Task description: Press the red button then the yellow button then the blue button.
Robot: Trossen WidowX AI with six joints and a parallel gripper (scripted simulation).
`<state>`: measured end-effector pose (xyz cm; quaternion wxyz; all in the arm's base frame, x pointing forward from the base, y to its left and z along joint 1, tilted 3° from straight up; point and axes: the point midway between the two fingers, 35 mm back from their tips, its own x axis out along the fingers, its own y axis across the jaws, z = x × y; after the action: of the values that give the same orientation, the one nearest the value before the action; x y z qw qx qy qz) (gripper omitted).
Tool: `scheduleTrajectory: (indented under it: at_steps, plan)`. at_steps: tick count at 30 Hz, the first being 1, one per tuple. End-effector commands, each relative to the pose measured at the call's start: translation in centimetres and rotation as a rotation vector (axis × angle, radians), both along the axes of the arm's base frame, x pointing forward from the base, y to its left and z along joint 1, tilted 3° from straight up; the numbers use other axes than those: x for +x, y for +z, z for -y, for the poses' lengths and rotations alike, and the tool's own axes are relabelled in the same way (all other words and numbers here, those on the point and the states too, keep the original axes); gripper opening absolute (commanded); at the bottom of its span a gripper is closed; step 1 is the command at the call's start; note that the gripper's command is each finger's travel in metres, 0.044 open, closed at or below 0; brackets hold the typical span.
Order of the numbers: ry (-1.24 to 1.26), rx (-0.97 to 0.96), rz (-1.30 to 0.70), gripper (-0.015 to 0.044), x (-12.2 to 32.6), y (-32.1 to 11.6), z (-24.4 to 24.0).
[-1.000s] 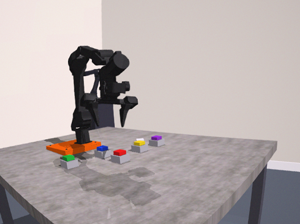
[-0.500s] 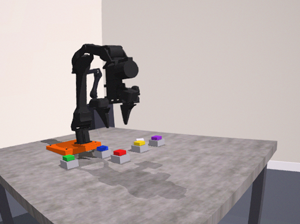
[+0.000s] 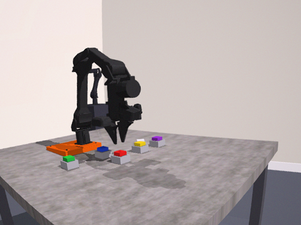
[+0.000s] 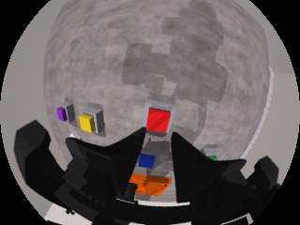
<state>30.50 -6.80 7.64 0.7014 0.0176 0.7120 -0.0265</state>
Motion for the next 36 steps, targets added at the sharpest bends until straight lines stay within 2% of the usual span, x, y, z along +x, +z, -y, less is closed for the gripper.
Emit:
scheduleTrajectory:
  at_steps: [1,12,36]
  plan:
    - [0.003,0.005,-0.003,0.002,-0.1,-0.5,-0.1]
    - [0.003,0.005,-0.003,0.002,-0.1,-0.6,-0.1]
    - [0.003,0.005,-0.003,0.002,-0.2,-3.8,-0.1]
